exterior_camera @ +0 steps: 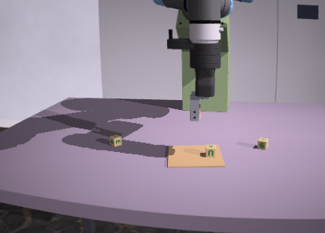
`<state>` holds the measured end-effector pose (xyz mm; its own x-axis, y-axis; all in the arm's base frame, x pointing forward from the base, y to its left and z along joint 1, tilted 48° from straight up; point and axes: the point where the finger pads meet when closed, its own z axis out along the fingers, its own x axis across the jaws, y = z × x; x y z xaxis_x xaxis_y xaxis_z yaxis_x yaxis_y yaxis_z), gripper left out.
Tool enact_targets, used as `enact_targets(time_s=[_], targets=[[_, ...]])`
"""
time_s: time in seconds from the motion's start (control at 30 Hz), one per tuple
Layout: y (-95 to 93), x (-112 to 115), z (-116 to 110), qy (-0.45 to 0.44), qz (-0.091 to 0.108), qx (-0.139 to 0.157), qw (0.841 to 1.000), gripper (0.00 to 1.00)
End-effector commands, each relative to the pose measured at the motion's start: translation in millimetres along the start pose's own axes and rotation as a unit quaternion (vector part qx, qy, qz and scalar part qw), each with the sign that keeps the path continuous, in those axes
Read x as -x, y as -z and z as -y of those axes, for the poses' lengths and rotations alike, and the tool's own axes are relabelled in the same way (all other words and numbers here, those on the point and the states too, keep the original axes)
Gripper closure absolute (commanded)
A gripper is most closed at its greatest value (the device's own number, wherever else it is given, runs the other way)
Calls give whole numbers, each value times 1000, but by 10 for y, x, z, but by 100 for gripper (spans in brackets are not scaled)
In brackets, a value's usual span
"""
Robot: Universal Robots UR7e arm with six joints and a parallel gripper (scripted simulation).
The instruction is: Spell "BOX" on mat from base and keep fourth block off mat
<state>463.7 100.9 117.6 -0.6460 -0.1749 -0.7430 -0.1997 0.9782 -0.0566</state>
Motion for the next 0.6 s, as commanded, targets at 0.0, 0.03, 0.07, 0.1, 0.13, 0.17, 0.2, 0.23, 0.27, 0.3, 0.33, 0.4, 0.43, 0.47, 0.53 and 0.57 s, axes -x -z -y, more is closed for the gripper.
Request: enact_targets(time_s=[0.0, 0.03, 0.07, 0.1, 0.13, 0.17, 0.2, 0.23, 0.27, 0.3, 0.33, 0.4, 0.43, 0.47, 0.53, 0.57], targets=[[-20, 2, -1, 0, 0, 0, 1000, 51], [-33, 2, -1, 0, 0, 0, 1000, 51], [-48, 2, -1, 0, 0, 0, 1000, 51], [-64, 2, -1, 0, 0, 0, 1000, 51], [-83, 2, -1, 0, 0, 0, 1000, 51], [-104, 2, -1, 0, 0, 0, 1000, 51], [-126, 2, -1, 0, 0, 0, 1000, 51], [-150, 2, -1, 0, 0, 0, 1000, 51], [-176, 2, -1, 0, 0, 0, 1000, 51], [-204, 2, -1, 0, 0, 0, 1000, 51], [-233, 2, -1, 0, 0, 0, 1000, 51], [-296, 2, -1, 0, 0, 0, 1000, 51], [-330, 2, -1, 0, 0, 0, 1000, 51], [-364, 2, -1, 0, 0, 0, 1000, 51], [-364, 2, -1, 0, 0, 0, 1000, 51], [-399, 2, -1, 0, 0, 0, 1000, 51]])
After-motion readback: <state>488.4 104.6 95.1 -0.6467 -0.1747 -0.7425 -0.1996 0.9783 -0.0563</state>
